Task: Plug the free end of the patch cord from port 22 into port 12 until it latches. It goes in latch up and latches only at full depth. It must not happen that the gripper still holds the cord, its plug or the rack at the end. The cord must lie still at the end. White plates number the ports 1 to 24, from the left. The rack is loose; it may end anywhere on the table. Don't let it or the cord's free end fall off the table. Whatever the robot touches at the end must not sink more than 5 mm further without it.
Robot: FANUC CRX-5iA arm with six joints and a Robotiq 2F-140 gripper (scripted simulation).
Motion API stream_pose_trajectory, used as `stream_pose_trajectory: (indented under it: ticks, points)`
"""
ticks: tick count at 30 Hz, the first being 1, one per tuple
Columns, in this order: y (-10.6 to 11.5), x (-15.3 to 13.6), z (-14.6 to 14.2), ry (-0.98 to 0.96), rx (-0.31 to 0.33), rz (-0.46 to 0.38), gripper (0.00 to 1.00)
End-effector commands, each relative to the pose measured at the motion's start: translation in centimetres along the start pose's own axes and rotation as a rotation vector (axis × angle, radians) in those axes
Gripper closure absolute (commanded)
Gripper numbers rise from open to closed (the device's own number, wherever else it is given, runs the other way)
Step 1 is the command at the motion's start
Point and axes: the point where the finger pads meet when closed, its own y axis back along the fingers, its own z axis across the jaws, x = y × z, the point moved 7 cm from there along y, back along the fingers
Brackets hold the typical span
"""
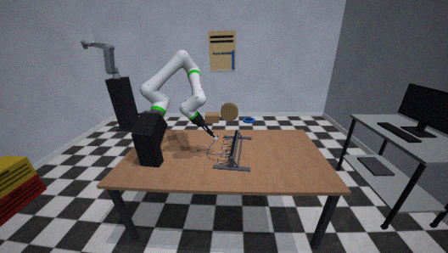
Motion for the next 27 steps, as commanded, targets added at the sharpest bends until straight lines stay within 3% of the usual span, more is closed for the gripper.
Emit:
stream_pose_trajectory:
  ticks: [1, 4, 6, 19, 21, 23, 27]
  points:
    - [-1.8, 1.3, -2.9, 0.109, 0.071, -0.106, 1.0]
    - [-2.2, 1.5, -3.6, 0.136, 0.087, -0.128, 1.0]
    - [-3.5, 2.5, -6.2, 0.236, 0.14, -0.205, 1.0]
    - [-7.3, 6.5, -17.1, 0.613, 0.293, -0.436, 1.0]
    - [-7.3, 6.5, -17.1, 0.613, 0.293, -0.436, 1.0]
    - [-8.1, 7.7, -20.5, 0.717, 0.323, -0.481, 1.0]
    - [-8.7, 9.0, -24.1, 0.819, 0.349, -0.516, 1.0]
